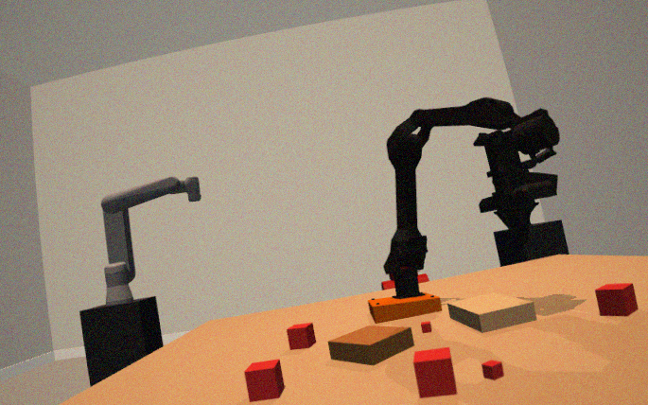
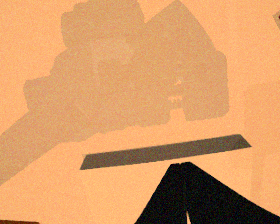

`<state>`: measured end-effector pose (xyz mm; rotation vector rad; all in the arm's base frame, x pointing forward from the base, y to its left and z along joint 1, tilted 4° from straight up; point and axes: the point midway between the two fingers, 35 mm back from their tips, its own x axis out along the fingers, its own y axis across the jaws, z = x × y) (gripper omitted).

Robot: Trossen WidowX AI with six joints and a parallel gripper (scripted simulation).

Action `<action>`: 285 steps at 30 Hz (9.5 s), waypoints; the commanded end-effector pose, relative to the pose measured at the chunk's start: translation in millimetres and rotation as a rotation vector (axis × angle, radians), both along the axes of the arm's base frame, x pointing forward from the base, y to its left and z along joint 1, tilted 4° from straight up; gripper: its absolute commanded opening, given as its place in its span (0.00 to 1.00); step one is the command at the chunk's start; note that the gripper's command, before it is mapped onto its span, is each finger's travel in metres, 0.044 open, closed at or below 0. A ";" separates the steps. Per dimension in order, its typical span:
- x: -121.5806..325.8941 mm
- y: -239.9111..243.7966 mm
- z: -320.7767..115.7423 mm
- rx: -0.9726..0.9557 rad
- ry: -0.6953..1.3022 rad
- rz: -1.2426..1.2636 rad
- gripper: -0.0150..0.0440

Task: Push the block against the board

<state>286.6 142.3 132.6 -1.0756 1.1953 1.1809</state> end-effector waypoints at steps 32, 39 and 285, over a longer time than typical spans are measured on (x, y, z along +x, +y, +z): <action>-2.0 -1.7 8.0 -0.005 0.007 0.004 0.25; 8.0 -26.7 -2.8 -0.008 0.018 -0.189 0.25; 27.5 -400.0 -136.3 -0.028 0.156 -2.482 0.25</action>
